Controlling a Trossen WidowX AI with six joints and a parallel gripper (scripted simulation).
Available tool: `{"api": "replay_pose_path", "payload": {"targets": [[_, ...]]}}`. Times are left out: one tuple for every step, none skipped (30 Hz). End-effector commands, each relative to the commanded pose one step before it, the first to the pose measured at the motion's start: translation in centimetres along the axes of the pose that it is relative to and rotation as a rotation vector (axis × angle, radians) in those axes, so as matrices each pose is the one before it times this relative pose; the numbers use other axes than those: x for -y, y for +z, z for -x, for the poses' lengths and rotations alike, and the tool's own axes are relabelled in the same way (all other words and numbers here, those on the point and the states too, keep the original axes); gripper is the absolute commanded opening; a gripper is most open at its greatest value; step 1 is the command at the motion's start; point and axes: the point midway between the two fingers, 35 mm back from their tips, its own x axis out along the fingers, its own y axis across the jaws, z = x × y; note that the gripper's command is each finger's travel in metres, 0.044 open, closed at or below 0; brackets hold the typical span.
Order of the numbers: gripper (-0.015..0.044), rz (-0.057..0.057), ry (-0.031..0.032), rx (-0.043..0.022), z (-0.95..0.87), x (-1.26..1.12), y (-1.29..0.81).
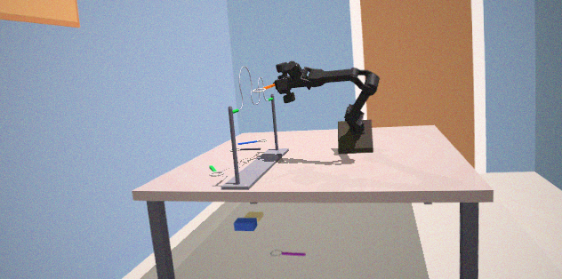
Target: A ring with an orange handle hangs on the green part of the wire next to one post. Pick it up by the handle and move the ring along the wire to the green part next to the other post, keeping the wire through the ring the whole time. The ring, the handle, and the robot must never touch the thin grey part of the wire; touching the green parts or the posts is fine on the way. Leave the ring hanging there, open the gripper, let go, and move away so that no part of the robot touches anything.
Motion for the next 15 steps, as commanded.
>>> {"api": "replay_pose_path", "payload": {"targets": [[-0.015,-0.0282,0.00829,0.00719,0.087,0.355,0.195],[-0.015,-0.0081,0.00443,0.00098,-0.001,-0.028,0.004],[-0.015,-0.0085,0.00465,0.00102,-0.001,-0.03,0.005],[-0.015,-0.0081,0.00446,0.00098,-0.001,-0.029,0.006],[-0.015,-0.0082,0.00447,0.00098,-0.002,-0.032,0.005],[-0.015,-0.0098,0.00538,0.00118,-0.007,-0.055,0.001],[-0.015,-0.0111,0.00607,0.00134,-0.008,-0.067,0.0],[-0.015,-0.0115,0.00631,0.00139,-0.009,-0.071,0.0],[-0.015,-0.0134,0.00735,0.00162,-0.01,-0.083,0.002],[-0.015,-0.0128,0.00705,0.00156,-0.009,-0.08,0.002],[-0.015,-0.0121,0.00665,0.00147,-0.008,-0.076,0.003],[-0.015,-0.0129,0.00709,0.00156,-0.011,-0.088,0.0],[-0.015,-0.0139,0.00765,0.00169,-0.014,-0.099,-0.002],[-0.015,-0.0147,0.00809,0.00179,-0.014,-0.107,-0.002],[-0.015,-0.0173,0.00951,0.00209,-0.016,-0.126,0.0]]}}
